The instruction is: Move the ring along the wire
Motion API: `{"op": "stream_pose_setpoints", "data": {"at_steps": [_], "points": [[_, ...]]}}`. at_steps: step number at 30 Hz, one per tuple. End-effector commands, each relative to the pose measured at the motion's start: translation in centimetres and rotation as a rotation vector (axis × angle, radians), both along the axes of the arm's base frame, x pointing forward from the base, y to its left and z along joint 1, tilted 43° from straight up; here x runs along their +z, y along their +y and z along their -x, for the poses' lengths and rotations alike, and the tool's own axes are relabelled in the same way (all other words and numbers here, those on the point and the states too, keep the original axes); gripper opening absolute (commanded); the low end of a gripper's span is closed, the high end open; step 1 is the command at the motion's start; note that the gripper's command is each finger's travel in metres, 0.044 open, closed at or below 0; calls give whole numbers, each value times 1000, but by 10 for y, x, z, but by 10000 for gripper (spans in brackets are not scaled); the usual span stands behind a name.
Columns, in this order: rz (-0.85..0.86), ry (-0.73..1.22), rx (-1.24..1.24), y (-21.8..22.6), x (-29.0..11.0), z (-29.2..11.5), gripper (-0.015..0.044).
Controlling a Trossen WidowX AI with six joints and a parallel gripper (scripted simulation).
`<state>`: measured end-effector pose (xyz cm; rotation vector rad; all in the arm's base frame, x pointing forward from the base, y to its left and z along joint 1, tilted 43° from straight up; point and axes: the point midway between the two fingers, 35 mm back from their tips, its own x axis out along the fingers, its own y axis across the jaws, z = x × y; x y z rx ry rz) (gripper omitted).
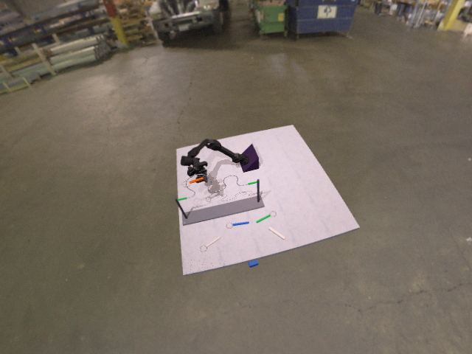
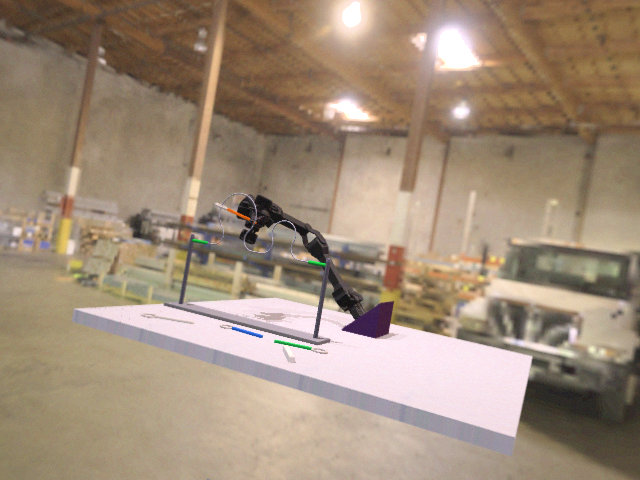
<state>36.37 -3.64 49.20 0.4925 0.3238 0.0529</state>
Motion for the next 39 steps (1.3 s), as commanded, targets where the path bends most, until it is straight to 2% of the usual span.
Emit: {"op": "stream_pose_setpoints", "data": {"at_steps": [1,39], "points": [[59,0,-6,-2,-1,0,-150],[543,-3,-58,-22,-6,-1,-150]]}}
